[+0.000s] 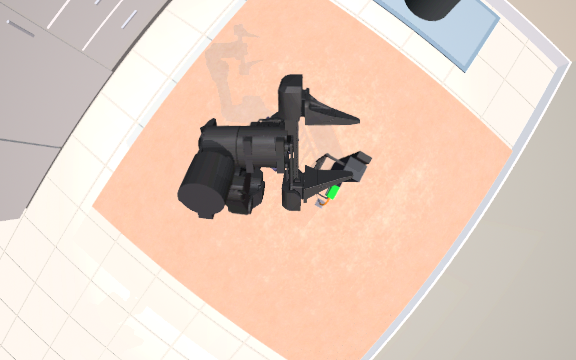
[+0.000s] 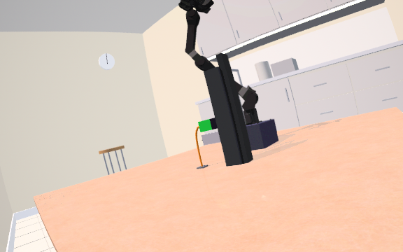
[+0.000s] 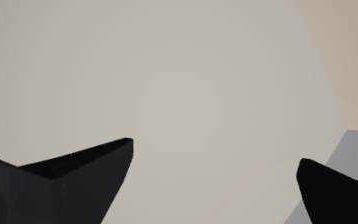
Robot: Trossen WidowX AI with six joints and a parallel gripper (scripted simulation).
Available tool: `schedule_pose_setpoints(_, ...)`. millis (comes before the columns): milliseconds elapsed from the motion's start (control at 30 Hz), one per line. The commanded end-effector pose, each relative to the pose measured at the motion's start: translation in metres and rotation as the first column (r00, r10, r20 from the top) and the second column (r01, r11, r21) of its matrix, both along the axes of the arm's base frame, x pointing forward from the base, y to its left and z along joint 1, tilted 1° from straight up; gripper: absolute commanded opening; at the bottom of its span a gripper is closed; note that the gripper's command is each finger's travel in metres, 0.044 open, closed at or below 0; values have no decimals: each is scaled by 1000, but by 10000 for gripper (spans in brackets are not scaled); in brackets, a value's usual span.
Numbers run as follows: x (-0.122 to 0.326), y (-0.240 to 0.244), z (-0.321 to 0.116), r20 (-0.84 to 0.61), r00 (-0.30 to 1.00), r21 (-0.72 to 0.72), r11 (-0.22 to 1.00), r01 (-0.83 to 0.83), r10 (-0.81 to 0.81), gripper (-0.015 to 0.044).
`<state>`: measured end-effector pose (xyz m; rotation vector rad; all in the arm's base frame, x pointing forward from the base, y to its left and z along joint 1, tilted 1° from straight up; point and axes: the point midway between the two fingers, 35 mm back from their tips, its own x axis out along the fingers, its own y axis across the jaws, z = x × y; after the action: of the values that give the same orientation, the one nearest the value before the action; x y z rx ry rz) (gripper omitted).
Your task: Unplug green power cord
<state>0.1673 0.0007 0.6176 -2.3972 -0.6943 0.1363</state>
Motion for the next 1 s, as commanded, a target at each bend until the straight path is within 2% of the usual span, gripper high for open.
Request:
schedule_pose_setpoints(0,-1,0,0,4,1000,-4,1000,2,-2,374)
schedule_pose_setpoints(267,-20,23,6,175,982,-190,976,109,-76,164)
schedule_pose_setpoints(633,-31,66,2,385,917,-453,843,289,-108,160)
schedule_pose_setpoints(967,-19,108,-16,509,859,-658,617,432,-59,160)
